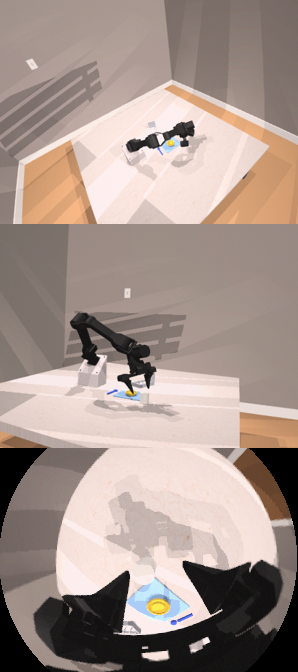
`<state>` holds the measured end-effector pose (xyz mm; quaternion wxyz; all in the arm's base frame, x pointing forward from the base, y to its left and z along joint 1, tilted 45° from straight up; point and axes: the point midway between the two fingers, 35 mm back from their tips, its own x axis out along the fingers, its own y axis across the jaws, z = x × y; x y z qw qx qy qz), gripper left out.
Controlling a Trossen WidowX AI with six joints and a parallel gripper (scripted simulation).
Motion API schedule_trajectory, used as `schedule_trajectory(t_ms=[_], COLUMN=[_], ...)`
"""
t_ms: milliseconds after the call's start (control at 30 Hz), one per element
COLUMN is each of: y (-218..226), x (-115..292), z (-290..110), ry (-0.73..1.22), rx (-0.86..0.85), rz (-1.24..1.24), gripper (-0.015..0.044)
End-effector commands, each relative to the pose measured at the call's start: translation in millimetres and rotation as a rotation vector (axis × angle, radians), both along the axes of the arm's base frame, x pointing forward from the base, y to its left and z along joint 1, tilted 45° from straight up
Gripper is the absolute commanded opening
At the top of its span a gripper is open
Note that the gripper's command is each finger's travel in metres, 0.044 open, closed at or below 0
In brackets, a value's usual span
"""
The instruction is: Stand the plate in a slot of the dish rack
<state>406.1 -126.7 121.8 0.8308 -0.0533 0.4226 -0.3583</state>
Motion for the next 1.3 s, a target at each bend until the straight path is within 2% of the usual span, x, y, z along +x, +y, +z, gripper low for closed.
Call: schedule_trajectory(t_ms=[0, 600, 1267], y=[11.6, 58.1, 43.5], x=[-13.7, -83.0, -83.9], z=[-19.6, -66.0, -79.8], ry=[0.129, 0.666, 0.684], rx=[-0.026, -0.182, -0.187], rz=[0.043, 0.289, 0.296], gripper=[0.04, 0.04, 0.04])
